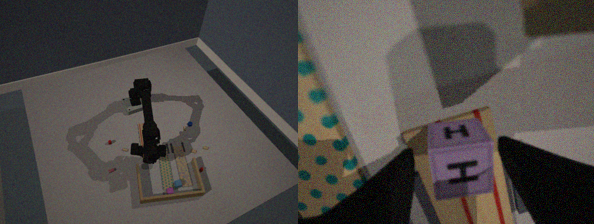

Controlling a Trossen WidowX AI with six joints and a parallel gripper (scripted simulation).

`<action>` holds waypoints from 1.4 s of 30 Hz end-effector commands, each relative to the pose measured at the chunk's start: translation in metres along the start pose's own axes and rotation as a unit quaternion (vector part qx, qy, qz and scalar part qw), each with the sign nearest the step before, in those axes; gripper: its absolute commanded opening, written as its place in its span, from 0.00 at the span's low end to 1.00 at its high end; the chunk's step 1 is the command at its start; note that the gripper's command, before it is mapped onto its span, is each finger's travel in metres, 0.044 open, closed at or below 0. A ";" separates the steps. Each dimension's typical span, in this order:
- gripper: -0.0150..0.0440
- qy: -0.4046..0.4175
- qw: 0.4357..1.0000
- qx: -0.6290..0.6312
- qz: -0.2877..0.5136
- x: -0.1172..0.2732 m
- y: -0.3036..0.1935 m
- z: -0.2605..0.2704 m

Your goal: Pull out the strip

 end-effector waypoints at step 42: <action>0.25 -0.002 1.000 0.002 0.003 0.041 -0.085 -0.016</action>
Point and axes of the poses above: the point midway between the two fingers, 35 mm back from their tips, its own x axis back along the fingers, its own z axis across the jaws, y = z × x, the point moved 5 cm from there along x, back along the fingers, and after that the axes turned 3 degrees about x, right-handed, at the moved point
